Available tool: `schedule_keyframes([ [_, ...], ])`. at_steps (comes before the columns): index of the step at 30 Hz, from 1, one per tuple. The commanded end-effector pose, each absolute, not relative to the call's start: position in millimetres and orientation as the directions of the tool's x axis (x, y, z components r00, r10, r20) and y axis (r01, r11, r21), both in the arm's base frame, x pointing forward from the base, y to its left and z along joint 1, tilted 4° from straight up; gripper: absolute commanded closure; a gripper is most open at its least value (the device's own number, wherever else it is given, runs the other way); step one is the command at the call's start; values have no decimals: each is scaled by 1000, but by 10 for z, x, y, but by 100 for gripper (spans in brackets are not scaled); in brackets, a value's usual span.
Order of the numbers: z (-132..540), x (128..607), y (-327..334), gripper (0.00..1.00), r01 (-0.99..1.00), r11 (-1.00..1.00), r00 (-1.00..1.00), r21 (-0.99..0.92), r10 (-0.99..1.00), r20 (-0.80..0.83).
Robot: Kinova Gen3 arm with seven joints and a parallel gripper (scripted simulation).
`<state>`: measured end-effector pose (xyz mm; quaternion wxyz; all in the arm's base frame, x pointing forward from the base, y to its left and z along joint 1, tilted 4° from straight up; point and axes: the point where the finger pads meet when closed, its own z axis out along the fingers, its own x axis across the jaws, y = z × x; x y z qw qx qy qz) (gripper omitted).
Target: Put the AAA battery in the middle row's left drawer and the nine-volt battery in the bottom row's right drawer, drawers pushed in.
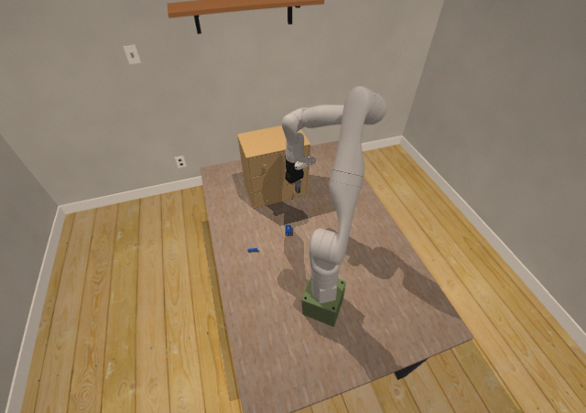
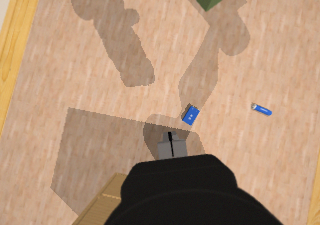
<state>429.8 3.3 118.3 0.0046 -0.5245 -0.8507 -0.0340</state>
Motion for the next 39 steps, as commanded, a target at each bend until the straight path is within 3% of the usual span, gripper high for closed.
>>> schedule_keyframes([
  [1, 1188, 4303, -86, 100, 920, 387, -389, 54, 920, 40],
  [13, 1141, 4283, -329, 100, 983, 177, -179, 47, 983, 48],
  [39, 1131, 4280, -372, 100, 989, 138, -140, 47, 989, 49],
])
